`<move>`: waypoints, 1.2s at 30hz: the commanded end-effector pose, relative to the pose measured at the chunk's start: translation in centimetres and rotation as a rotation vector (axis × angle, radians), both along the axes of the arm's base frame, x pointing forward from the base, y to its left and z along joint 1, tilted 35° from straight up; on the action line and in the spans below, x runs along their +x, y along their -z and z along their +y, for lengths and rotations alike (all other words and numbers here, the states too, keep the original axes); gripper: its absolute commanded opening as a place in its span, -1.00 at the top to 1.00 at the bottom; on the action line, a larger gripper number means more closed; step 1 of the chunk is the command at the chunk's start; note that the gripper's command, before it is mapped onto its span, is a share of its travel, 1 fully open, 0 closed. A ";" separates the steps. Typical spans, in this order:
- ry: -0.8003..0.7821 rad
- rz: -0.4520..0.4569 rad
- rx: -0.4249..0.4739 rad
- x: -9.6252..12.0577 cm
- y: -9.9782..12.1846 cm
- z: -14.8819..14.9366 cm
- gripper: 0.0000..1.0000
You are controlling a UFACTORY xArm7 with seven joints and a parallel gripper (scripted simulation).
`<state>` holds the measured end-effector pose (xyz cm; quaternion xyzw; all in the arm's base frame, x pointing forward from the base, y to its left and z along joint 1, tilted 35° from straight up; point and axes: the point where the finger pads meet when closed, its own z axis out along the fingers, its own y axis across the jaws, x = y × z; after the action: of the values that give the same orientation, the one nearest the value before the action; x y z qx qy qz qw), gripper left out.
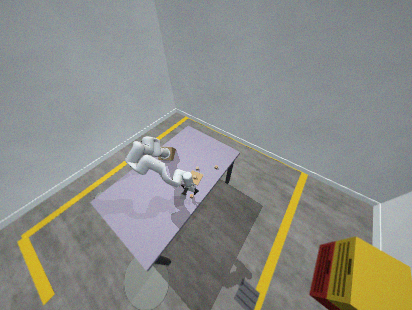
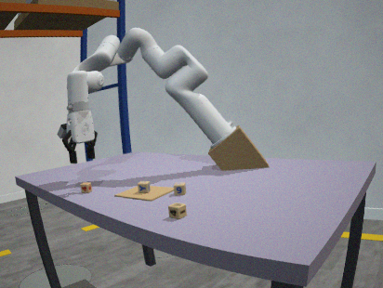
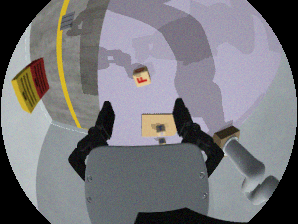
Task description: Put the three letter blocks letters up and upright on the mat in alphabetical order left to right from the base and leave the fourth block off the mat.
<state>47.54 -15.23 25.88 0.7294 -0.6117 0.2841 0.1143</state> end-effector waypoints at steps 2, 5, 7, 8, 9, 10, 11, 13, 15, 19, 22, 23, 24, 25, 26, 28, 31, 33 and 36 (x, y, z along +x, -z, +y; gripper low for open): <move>-0.115 0.072 -0.031 0.2 0.2 -0.1 -1.00; -0.172 0.107 -0.051 0.2 0.3 -0.2 -1.00; -0.205 0.128 -0.062 0.2 0.4 -0.3 -1.00; -0.214 0.134 -0.065 0.3 0.5 -0.3 -1.00; -0.219 0.137 -0.067 0.3 0.5 -0.3 -1.00; -0.223 0.140 -0.068 0.3 0.5 -0.3 -1.00; -0.225 0.141 -0.069 0.3 0.5 -0.3 -1.00; -0.226 0.141 -0.069 0.3 0.5 -0.3 -0.37; -0.226 0.141 -0.069 0.3 0.5 -0.3 -0.37; -0.226 0.141 -0.069 0.3 0.5 -0.3 -0.37; -0.226 0.141 -0.069 0.3 0.5 -0.3 -0.37; -0.226 0.141 -0.069 0.3 0.5 -0.3 -0.37; -0.226 0.141 -0.069 0.3 0.5 -0.3 -0.37; -0.226 0.141 -0.069 0.3 0.5 -0.3 -0.37; -0.226 0.141 -0.069 0.3 0.5 -0.3 -0.37; -0.226 0.141 -0.069 0.3 0.5 -0.3 -0.37; -0.226 0.141 -0.069 0.3 0.5 -0.3 -0.37; -0.226 0.141 -0.069 0.3 0.5 -0.3 -0.37; -0.226 0.141 -0.069 0.3 0.5 -0.3 -0.37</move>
<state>47.70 -15.64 25.25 0.8072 -0.5068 0.2626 0.1505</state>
